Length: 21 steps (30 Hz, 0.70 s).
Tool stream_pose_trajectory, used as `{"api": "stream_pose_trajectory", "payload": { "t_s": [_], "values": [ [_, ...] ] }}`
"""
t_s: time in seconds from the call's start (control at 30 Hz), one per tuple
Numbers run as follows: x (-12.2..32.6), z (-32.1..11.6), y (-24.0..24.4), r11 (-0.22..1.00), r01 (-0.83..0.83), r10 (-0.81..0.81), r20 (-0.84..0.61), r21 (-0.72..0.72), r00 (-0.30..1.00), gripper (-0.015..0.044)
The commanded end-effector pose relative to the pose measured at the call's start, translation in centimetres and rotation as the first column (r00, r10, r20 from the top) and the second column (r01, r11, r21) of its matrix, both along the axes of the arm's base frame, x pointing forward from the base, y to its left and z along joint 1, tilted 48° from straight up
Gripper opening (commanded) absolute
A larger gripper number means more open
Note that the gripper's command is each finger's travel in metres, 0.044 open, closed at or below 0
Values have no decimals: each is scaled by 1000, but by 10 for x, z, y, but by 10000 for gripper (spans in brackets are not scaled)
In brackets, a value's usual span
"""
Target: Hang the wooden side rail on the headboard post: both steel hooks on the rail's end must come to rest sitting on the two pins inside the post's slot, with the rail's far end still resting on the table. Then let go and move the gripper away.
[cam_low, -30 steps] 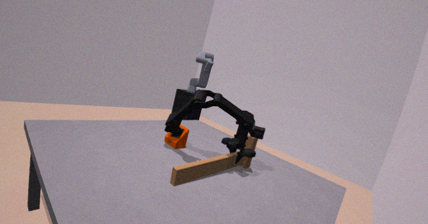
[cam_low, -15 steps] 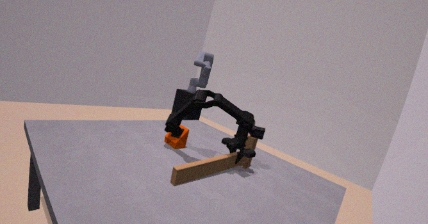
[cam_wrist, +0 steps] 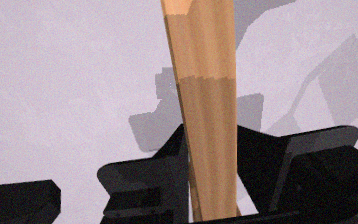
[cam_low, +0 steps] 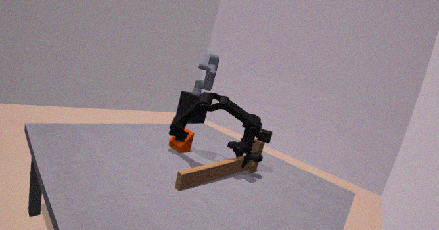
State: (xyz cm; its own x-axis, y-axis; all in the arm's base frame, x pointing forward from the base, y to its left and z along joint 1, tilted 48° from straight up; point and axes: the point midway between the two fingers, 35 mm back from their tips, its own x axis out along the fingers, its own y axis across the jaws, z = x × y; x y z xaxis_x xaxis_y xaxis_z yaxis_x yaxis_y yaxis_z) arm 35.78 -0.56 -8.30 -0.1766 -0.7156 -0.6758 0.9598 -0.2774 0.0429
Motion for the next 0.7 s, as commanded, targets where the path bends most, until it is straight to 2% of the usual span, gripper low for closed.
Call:
{"api": "stream_pose_trajectory", "payload": {
  "t_s": [0.0, 0.67],
  "values": [
    [0, 0, 6, 1000, -6, 6, 5, 3, 1000, 0],
    [1, -2, 6, 1000, -6, 6, 5, 3, 1000, 0]
  ]
}}
